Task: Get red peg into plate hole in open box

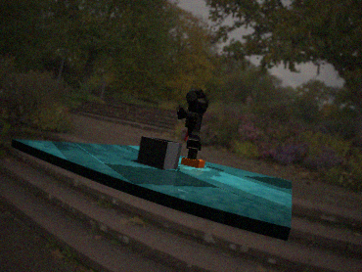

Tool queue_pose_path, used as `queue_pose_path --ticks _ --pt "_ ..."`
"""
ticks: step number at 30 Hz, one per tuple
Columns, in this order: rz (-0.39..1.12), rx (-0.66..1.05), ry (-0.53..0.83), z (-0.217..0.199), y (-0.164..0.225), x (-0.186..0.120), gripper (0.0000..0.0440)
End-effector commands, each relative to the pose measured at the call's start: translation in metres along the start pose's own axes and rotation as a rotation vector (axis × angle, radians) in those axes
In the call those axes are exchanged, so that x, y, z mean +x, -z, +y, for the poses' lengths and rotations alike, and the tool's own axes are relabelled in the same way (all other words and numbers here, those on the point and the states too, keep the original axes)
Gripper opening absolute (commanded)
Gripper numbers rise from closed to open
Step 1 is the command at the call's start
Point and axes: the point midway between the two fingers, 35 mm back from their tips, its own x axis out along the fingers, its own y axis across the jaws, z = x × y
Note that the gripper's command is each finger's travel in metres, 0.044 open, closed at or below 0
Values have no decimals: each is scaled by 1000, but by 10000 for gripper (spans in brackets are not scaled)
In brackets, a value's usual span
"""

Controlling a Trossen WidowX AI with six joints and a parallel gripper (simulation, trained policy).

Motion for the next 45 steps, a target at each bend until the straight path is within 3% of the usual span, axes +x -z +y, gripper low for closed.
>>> queue_pose_path --ticks 1,24,45 --pt "-17 3 16 0 -10 0 0" --pt "-50 28 82 8 -76 10 0" --pt "-26 10 117 10 -114 60 0"
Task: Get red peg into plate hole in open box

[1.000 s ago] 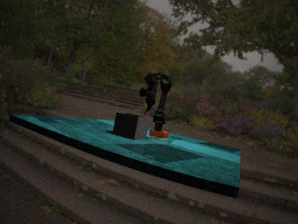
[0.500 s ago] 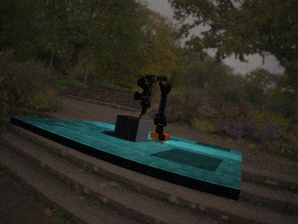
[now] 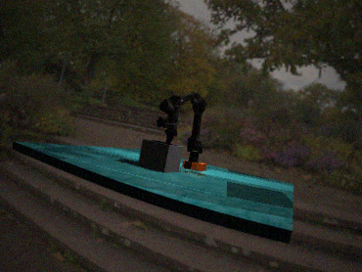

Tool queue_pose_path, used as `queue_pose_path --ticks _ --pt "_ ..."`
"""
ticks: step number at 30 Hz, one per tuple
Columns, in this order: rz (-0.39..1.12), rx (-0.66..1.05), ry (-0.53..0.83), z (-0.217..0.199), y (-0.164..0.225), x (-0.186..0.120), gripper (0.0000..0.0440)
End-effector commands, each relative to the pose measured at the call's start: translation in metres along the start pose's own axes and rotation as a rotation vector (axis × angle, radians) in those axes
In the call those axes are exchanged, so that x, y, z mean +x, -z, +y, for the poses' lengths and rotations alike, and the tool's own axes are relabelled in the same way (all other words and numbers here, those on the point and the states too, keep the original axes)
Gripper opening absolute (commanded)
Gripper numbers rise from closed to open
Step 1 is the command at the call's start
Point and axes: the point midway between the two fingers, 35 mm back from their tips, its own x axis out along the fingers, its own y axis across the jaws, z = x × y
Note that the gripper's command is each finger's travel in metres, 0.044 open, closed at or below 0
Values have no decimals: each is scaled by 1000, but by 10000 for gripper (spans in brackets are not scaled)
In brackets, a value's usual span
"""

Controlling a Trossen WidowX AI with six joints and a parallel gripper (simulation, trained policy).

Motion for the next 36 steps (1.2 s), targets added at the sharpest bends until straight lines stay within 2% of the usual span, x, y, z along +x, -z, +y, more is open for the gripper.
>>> queue_pose_path --ticks 1,18,24,29,36 --pt "12 -8 2 2 -2 8 0" --pt "36 -86 19 9 -8 51 3" --pt "51 -111 48 8 -8 57 103" --pt "85 -106 72 3 -7 56 104" --pt "112 -97 38 9 -13 45 106"
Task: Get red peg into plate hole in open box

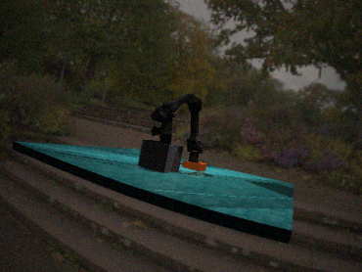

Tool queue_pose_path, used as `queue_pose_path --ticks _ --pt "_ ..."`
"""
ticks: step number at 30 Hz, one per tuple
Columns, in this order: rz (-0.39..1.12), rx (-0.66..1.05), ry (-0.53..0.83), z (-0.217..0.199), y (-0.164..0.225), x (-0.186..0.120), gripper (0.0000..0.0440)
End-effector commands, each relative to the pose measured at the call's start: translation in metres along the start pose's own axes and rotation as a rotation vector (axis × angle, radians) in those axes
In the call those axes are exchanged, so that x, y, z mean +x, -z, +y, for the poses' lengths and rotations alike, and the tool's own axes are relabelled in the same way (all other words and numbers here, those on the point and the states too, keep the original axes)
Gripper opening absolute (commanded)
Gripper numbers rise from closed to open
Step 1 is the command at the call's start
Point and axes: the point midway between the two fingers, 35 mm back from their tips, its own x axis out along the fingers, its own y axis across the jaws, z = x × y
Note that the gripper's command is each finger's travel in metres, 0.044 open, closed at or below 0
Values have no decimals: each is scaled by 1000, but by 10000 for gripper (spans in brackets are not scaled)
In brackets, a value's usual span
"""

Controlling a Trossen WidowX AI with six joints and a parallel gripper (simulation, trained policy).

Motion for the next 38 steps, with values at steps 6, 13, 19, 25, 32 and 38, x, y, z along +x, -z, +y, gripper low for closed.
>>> queue_pose_path --ticks 6,13,19,25,32,38 --pt "38 14 -75 10 -7 -20 141" --pt "73 24 -155 20 -12 -41 165" --pt "101 26 -209 25 -15 -54 197" --pt "125 28 -244 29 -20 -62 232" --pt "132 18 -290 34 -28 -76 258" --pt "106 -20 -337 38 -39 -92 214"
